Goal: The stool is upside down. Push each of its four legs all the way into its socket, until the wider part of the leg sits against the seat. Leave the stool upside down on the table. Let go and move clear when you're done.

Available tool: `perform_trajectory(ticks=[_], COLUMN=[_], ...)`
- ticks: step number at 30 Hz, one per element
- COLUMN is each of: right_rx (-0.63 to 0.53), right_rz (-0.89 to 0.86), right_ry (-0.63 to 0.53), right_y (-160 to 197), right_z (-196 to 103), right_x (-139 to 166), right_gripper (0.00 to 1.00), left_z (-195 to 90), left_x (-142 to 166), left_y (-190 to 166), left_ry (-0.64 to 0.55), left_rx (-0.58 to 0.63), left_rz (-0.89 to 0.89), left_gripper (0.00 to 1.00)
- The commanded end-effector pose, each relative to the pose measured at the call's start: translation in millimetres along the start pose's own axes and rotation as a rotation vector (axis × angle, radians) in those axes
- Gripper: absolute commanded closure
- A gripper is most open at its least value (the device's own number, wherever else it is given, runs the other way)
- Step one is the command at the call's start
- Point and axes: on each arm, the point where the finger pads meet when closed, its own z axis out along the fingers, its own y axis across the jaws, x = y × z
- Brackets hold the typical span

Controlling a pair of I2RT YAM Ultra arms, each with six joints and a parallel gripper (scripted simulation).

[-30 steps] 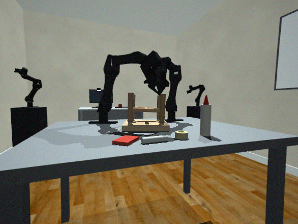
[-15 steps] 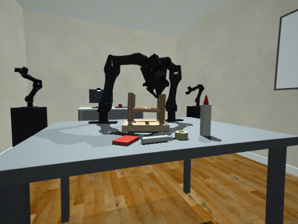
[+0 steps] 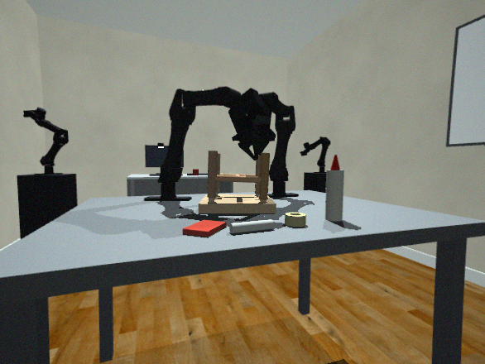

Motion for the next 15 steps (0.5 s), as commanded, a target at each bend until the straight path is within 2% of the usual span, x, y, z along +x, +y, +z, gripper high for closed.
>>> perform_trajectory(ticks=[1,2,3,5,12,13,15], right_rx=[0.001,0.001,0.002,0.002,0.002,0.002,0.002], right_rz=[0.001,0.005,0.009,0.009,0.009,0.009,0.009], right_ry=[0.061,-0.019,-0.057,-0.082,-0.047,-0.047,-0.047], right_y=[0,-1,-1,-1,-1,-1,-1], right_z=[12,-5,-16,-23,-11,-11,-11], right_x=[16,-5,-14,-19,-14,-14,-14], right_gripper=[1.0,1.0,1.0,1.0,1.0,1.0,1.0], left_z=[18,-9,-6,-11,-18,-19,-29], left_x=[29,-7,-2,-2,-6,-3,-5], left_y=[-2,1,3,3,3,3,4], left_ry=[0.153,-0.05,0.011,0.001,-0.027,0.034,0.025], left_rx=[0.01,-0.002,-0.006,-0.007,-0.007,-0.008,-0.008], left_rz=[0.003,-0.008,-0.014,-0.015,-0.015,-0.014,-0.014], left_gripper=[1.0,1.0,1.0,1.0,1.0,1.0,1.0])
